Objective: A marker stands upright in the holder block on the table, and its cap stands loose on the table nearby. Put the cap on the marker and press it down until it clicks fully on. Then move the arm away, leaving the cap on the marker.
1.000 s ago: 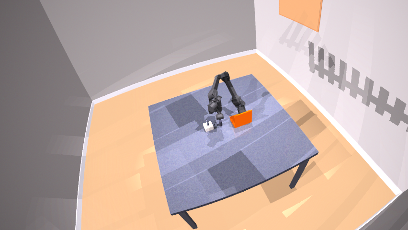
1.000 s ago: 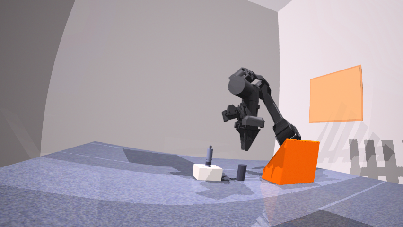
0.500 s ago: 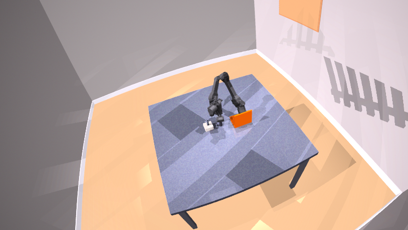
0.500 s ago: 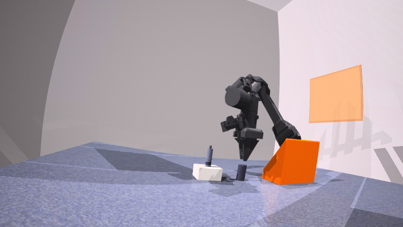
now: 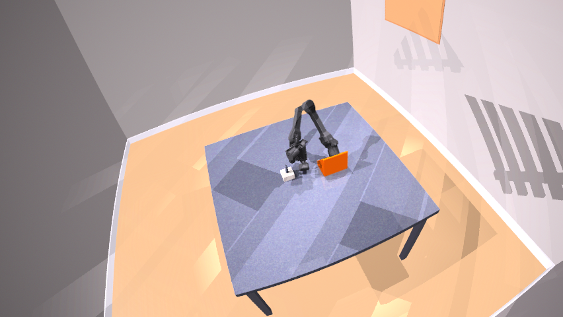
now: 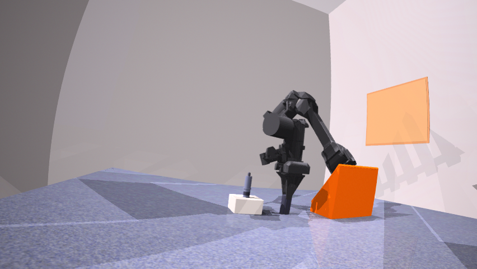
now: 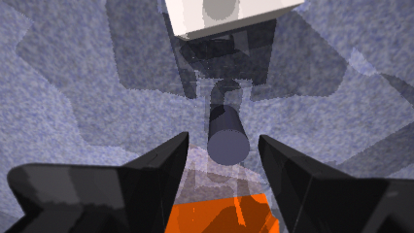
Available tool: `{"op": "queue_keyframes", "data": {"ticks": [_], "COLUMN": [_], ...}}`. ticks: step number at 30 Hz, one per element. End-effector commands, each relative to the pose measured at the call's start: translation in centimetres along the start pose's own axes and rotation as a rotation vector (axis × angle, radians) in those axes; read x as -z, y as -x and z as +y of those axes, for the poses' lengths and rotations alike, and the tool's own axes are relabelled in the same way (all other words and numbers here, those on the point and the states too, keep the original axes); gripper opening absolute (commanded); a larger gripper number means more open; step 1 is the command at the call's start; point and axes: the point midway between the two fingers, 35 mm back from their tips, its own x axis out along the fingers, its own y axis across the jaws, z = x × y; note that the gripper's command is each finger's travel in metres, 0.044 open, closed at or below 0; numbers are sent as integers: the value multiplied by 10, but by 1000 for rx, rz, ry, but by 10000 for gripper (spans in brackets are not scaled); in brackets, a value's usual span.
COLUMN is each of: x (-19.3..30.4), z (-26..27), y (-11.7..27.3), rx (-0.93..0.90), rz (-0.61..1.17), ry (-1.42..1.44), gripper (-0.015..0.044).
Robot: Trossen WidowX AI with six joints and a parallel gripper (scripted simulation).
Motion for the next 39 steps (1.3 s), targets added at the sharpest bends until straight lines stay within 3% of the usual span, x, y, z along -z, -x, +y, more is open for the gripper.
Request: {"op": "queue_keyframes", "data": {"ticks": [1, 16, 20, 29, 32, 39], "x": [2, 3, 3, 3, 2, 1], "z": [-1, -4, -3, -3, -2, -1], "y": [-8, -29, -29, -29, -26, -8], "rx": [6, 10, 10, 10, 9, 5], "rz": [3, 2, 2, 2, 2, 3], "ry": [6, 6, 6, 6, 6, 6], "gripper": [245, 245, 140, 80, 2, 0]}}
